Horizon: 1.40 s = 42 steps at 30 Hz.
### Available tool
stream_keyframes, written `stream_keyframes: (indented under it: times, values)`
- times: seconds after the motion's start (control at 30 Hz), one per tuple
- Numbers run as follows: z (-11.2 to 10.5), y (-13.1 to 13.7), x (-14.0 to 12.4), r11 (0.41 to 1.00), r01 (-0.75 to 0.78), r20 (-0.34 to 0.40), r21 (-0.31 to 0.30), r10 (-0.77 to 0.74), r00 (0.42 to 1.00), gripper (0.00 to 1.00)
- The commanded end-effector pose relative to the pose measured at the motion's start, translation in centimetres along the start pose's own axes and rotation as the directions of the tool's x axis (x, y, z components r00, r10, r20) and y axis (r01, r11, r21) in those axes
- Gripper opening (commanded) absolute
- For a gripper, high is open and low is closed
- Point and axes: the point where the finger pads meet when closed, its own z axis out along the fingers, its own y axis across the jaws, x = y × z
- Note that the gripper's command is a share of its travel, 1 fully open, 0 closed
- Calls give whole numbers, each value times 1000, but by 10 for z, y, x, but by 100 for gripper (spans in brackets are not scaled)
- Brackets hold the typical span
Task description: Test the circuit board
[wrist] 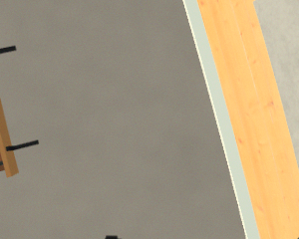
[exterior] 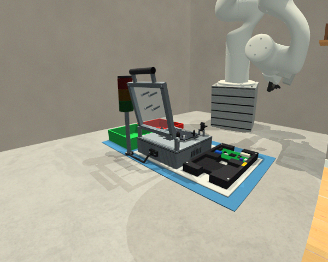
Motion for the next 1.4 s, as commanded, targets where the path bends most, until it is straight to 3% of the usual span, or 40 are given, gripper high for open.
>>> stream_keyframes:
  times: [0.0, 0.6, 0.73, 1.03, 1.1, 1.13, 1.37]
  values:
    - [0, 0, 0, 1000, 1, 0, 0, -1, 1000, 100]
    - [-3, 1, 0, 1000, 4, 2, -12, -4, 1000, 100]
    - [-38, 19, -8, 982, 46, 30, -184, -41, 999, 100]
    - [-107, 44, -15, 885, 103, 51, -454, -90, 995, 100]
    - [-107, 44, -15, 885, 103, 51, -454, -90, 995, 100]
    - [-133, 50, -16, 836, 117, 52, -536, -106, 993, 100]
    - [-191, 58, -17, 704, 136, 49, -697, -142, 989, 100]
